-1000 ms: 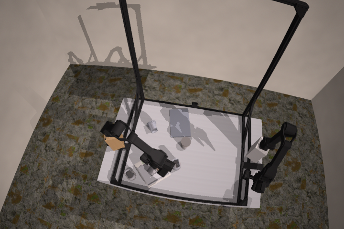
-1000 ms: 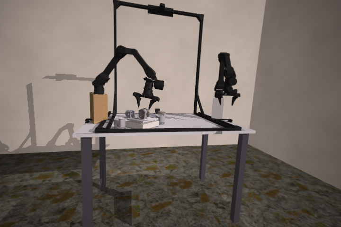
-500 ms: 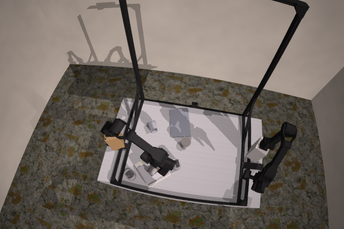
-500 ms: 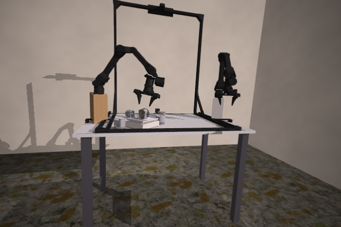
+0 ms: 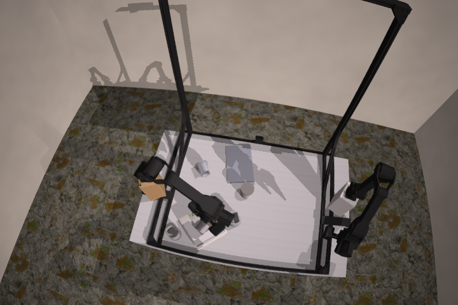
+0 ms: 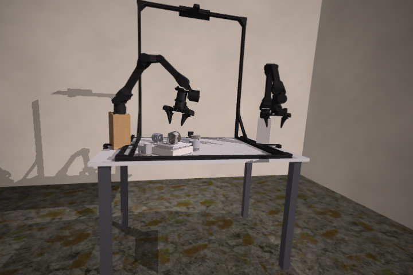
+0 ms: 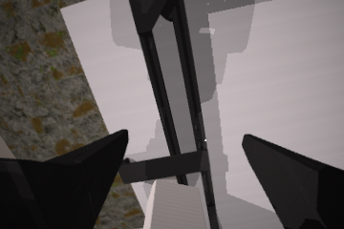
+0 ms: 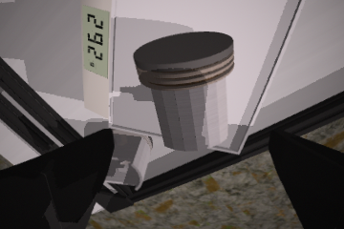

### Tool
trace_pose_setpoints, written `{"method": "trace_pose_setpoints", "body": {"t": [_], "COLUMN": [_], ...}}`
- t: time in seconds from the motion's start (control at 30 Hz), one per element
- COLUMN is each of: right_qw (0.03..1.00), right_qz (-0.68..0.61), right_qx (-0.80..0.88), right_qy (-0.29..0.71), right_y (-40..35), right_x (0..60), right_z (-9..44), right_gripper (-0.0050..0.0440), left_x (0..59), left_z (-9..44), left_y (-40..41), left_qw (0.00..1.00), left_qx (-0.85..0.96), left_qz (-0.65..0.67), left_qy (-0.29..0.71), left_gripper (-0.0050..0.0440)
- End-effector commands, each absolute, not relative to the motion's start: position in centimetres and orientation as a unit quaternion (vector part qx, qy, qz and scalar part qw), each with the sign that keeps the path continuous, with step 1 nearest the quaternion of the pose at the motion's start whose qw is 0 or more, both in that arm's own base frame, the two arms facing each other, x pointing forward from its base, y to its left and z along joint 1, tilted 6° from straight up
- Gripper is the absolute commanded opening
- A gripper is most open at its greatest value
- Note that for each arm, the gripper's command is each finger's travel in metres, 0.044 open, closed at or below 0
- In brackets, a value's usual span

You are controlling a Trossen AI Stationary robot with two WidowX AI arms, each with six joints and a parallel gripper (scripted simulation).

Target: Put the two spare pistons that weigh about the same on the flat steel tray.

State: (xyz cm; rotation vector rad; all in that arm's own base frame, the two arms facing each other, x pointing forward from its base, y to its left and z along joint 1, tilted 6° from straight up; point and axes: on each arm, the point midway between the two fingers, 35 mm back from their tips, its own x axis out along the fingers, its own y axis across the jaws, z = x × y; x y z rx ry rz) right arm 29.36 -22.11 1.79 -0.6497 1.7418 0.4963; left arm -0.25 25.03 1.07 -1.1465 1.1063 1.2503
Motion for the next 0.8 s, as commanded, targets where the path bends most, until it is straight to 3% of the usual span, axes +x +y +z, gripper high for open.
{"method": "trace_pose_setpoints", "body": {"t": [0.0,0.77], "right_qw": [0.593,0.664], "right_qz": [0.177,0.003], "right_qx": [-0.243,-0.074], "right_qy": [0.747,0.744], "right_y": [-22.14,-22.14], "right_x": [29.34,29.34], "right_z": [1.89,1.89], "right_gripper": [0.0378,0.0378], "left_x": [-0.23,-0.23], "left_z": [1.08,1.08], "left_y": [25.03,25.03], "left_qw": [0.53,0.53], "left_qx": [-0.48,-0.48], "left_qz": [0.523,0.523], "left_qy": [0.463,0.463], "left_gripper": [0.044,0.044]}}
